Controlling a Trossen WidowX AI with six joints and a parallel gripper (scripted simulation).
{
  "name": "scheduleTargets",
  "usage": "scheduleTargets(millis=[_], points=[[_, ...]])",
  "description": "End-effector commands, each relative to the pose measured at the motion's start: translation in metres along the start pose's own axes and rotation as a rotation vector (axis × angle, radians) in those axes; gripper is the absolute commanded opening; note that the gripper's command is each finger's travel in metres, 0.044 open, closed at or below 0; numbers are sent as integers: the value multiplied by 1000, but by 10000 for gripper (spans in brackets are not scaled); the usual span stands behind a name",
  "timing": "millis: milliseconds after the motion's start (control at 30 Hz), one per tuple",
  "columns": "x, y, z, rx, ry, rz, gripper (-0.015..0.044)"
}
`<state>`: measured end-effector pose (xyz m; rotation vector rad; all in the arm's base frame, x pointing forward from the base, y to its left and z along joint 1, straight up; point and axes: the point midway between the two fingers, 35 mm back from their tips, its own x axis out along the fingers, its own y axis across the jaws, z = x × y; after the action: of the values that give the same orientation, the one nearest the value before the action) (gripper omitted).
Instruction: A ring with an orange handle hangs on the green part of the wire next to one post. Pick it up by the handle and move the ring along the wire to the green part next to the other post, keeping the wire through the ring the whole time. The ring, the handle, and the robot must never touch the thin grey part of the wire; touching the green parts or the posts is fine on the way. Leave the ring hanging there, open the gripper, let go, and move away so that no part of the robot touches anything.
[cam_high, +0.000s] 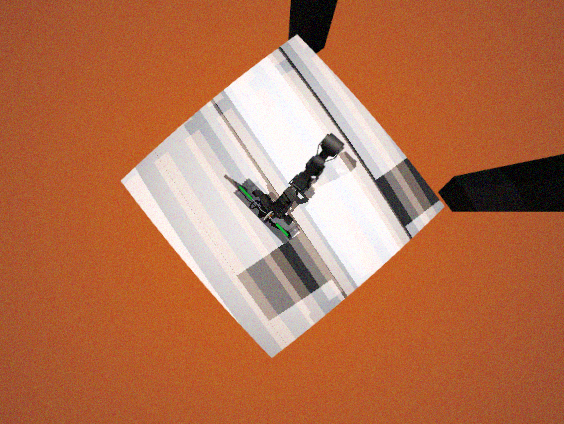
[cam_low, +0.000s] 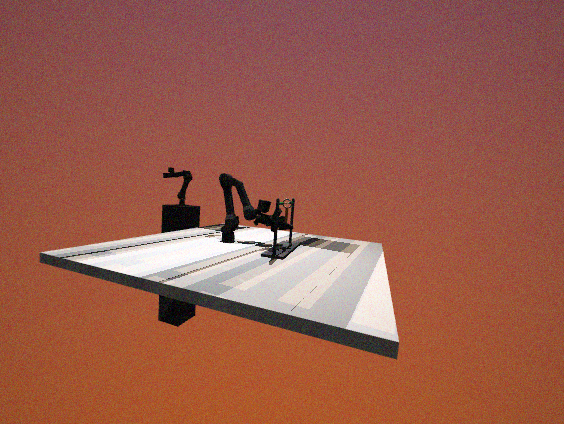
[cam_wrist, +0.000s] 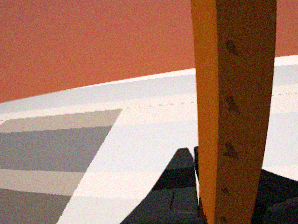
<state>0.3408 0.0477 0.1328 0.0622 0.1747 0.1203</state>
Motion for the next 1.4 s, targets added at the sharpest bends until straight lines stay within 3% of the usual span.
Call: scheduleTargets(millis=[0,1367], points=[[0,5,1,26,-3,-13,-150],[2,36,2,-61,-2,-37,-150]])
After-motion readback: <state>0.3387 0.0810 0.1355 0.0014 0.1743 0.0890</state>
